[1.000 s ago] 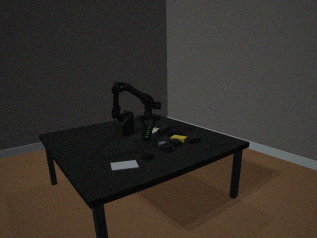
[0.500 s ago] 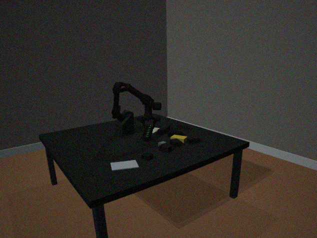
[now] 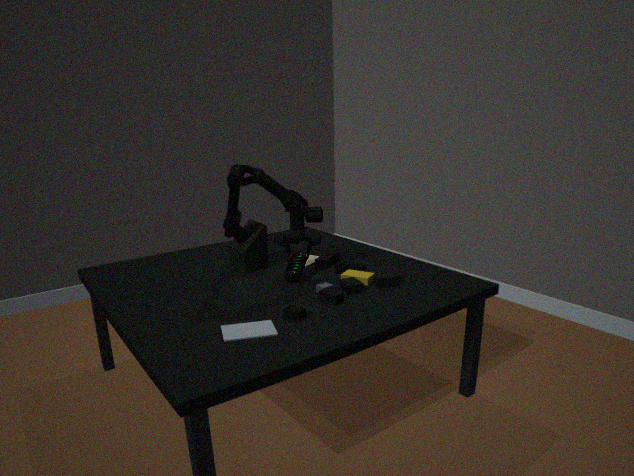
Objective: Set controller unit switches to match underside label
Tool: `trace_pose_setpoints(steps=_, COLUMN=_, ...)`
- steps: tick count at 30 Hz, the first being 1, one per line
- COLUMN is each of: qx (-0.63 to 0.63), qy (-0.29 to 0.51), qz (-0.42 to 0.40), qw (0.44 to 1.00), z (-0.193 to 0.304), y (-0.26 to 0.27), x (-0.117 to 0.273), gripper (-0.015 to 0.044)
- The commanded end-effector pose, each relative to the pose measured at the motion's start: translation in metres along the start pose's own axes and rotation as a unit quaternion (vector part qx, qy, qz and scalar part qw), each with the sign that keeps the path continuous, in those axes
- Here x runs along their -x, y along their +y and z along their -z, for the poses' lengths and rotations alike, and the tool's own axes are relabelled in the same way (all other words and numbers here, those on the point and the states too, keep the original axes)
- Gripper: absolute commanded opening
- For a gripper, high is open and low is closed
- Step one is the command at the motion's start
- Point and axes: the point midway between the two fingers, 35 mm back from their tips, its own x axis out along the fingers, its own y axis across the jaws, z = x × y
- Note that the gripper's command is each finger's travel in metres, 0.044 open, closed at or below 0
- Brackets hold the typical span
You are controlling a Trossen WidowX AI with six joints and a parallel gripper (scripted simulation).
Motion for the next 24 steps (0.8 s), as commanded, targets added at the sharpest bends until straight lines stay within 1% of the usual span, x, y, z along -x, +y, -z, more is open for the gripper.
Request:
trace_pose_setpoints(steps=1, qx=-0.003, qy=-0.003, qz=0.005, qw=1.0, z=0.0, y=-0.002, x=-0.005, gripper=0.0338)
trace_pose_setpoints(steps=24, qx=-0.003, qy=-0.003, qz=0.005, qw=1.0, z=0.008, y=-0.003, x=-0.02, gripper=0.0338)
